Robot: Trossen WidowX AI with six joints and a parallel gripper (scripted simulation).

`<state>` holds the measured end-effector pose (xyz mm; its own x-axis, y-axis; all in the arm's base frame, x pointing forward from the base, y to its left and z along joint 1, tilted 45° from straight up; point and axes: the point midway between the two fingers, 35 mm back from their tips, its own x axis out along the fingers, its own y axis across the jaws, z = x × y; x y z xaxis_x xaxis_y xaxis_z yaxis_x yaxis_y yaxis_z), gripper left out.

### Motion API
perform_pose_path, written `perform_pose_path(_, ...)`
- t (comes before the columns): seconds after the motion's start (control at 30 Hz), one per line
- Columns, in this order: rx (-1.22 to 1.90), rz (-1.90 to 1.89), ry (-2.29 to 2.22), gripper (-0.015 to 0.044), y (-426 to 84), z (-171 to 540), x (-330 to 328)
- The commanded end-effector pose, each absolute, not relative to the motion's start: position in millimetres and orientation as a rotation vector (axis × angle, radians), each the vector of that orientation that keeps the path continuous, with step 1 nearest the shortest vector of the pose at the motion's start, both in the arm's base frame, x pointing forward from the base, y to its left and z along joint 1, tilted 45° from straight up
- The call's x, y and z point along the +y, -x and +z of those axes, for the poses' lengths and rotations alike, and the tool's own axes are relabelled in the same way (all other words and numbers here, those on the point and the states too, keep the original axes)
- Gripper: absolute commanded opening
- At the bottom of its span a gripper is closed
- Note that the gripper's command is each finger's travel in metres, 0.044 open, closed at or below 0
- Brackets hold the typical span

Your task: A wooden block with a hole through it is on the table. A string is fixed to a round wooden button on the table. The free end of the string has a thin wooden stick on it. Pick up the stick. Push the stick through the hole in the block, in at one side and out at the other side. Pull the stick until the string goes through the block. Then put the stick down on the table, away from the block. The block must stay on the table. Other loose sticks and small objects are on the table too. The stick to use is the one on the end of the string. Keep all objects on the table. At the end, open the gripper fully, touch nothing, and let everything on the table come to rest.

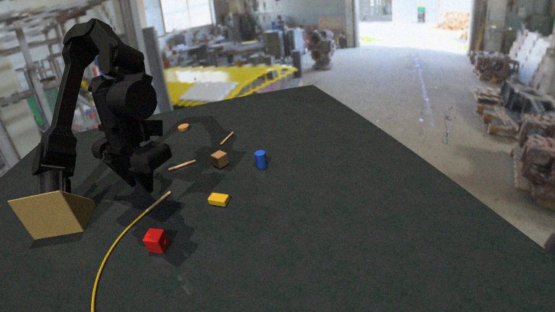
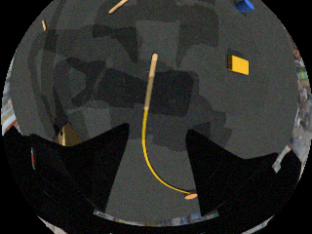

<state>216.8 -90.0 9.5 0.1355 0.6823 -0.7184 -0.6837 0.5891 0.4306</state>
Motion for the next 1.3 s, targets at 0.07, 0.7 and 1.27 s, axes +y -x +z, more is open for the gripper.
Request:
perform_pose_path(0.07,1.061,0.965,-0.049,0.0394,-211,16,-78)
perform_pose_path(0.7,1.061,0.965,-0.048,0.012,-211,15,-77)
perform_pose_path(1.27,1.061,0.963,-0.048,0.012,-216,-4,-60)
